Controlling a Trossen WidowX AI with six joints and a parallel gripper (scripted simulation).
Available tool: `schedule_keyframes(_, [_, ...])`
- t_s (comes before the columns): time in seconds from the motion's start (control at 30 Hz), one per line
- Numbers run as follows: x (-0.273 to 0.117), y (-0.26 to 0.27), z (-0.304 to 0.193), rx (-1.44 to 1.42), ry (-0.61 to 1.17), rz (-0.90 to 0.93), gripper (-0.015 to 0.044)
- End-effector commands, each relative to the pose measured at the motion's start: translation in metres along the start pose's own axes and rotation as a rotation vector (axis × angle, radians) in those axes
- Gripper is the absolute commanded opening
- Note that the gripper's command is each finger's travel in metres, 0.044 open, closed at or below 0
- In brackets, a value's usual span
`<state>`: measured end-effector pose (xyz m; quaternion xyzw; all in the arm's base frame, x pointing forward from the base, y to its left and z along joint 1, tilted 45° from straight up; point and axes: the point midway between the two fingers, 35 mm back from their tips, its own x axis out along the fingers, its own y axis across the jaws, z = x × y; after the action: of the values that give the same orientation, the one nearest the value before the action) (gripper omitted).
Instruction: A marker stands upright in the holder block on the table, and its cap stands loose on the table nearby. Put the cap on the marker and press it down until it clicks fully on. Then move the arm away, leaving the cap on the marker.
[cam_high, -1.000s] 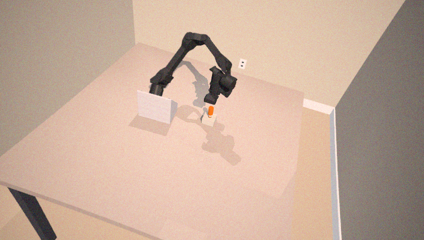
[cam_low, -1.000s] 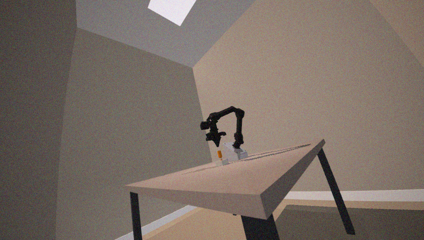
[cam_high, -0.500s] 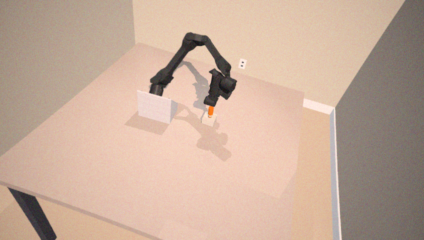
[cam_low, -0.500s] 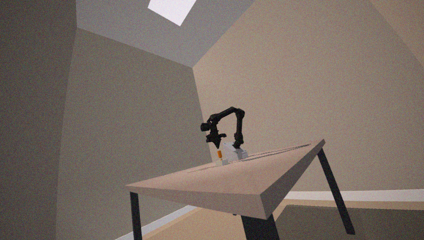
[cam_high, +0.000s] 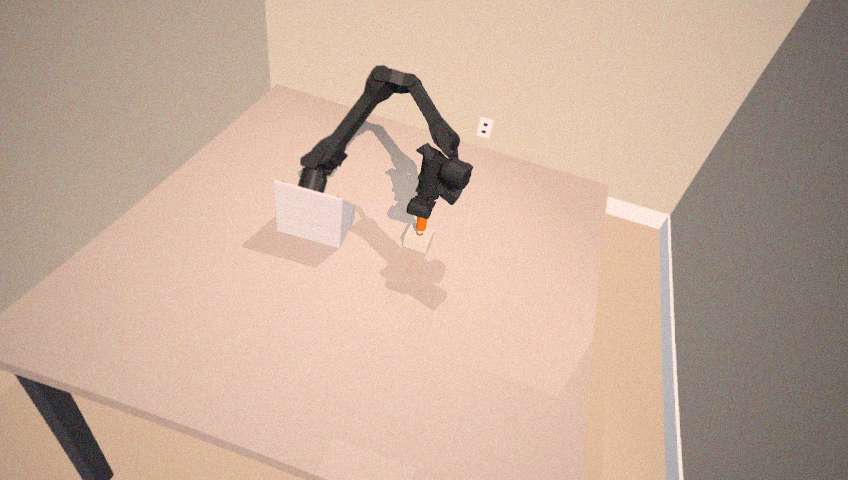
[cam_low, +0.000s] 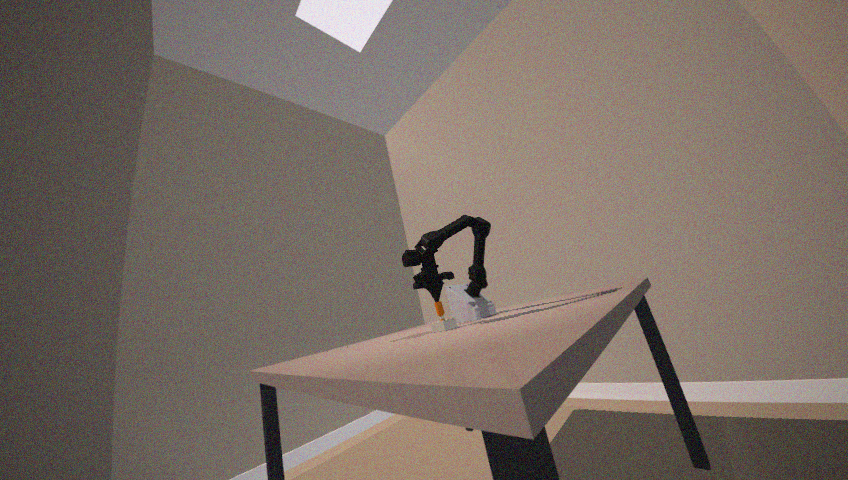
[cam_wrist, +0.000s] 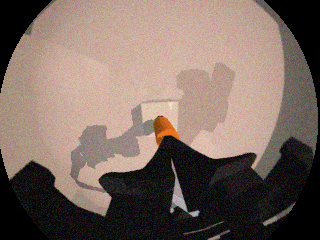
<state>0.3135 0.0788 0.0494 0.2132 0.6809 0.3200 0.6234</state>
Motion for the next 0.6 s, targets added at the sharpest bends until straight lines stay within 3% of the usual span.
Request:
schedule_keyframes(0.0, [0.008,0.000,-0.002,0.007,0.009,0.006,0.0000])
schedule_keyframes(0.3, [0.000,0.000,0.002,-0.003,-0.007,0.001,0.0000])
schedule_keyframes(0.5, [-0.077,-0.002,0.004,0.000,-0.006,-0.003,0.0000])
schedule_keyframes(0.57, [-0.087,-0.002,0.002,0.000,-0.006,-0.002,0.0000])
